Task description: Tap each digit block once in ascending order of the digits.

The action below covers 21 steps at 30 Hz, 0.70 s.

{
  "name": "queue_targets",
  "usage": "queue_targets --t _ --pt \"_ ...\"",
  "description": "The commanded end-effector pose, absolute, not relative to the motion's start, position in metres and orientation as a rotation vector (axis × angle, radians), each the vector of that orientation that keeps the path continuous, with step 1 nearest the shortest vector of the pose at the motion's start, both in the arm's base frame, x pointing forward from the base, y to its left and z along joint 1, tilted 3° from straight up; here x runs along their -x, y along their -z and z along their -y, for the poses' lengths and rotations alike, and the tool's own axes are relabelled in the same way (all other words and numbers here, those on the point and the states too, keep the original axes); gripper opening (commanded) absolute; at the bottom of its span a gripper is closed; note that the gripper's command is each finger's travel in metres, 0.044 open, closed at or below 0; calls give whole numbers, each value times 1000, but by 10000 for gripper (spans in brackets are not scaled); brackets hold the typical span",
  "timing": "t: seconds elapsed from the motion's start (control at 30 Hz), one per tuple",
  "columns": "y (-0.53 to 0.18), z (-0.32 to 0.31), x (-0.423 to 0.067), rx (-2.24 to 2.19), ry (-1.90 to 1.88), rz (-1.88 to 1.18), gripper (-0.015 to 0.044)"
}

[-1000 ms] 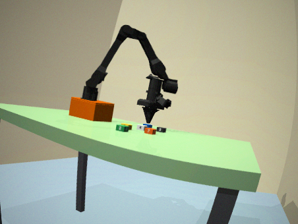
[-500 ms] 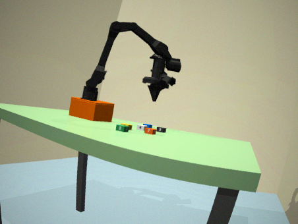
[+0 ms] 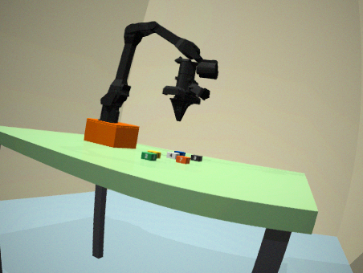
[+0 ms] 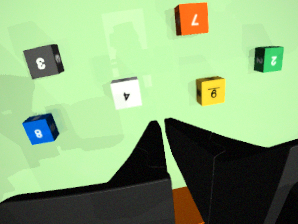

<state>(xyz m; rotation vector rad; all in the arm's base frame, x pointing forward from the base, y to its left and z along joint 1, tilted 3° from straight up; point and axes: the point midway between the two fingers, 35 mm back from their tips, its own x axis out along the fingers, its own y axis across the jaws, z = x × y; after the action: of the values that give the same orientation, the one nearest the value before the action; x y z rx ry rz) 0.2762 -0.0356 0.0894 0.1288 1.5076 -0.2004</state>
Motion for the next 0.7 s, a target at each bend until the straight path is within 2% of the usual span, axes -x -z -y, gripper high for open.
queue_targets --t 0.0,0.17,0.3,0.5,0.67 --pt "-92 77 -259 -127 198 -1507 20" --pt "-93 125 -231 -120 204 -1507 20" --pt "-91 127 -230 -120 204 -1507 20" --pt "-15 131 -233 -120 204 -1507 20" --pt "-12 131 -233 -120 204 -1507 20"
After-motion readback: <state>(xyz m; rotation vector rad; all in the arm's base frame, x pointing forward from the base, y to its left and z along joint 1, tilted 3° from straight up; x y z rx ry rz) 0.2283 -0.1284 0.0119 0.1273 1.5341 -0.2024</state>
